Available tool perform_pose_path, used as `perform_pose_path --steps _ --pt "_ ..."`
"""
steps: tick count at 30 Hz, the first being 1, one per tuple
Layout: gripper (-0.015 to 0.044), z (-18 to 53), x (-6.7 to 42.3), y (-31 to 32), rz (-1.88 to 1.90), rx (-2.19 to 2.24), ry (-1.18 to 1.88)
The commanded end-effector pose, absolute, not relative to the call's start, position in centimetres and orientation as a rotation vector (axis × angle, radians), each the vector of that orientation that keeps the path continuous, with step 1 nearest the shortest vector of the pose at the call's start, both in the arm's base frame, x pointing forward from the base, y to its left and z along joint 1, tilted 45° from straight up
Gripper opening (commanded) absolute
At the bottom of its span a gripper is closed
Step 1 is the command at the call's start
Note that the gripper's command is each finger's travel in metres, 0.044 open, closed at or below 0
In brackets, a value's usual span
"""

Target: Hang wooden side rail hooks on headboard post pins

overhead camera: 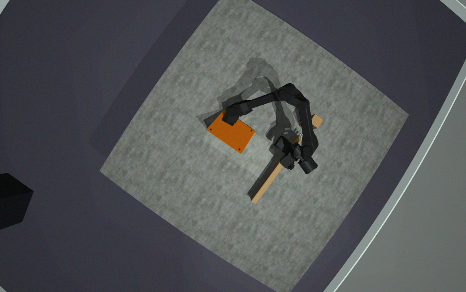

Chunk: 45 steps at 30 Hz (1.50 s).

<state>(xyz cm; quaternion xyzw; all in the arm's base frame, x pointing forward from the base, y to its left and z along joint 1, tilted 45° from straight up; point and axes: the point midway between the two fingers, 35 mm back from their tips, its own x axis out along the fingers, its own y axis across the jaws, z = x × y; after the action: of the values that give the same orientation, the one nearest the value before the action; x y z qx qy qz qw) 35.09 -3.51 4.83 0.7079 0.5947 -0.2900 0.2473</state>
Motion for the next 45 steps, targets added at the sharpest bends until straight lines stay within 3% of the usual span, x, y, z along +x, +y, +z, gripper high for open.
perform_pose_path --steps 1,45 --pt "0.0000 5.01 35.07 -3.94 -0.794 1.929 1.610" --pt "0.0000 5.53 34.97 -4.45 -0.794 1.929 1.610"
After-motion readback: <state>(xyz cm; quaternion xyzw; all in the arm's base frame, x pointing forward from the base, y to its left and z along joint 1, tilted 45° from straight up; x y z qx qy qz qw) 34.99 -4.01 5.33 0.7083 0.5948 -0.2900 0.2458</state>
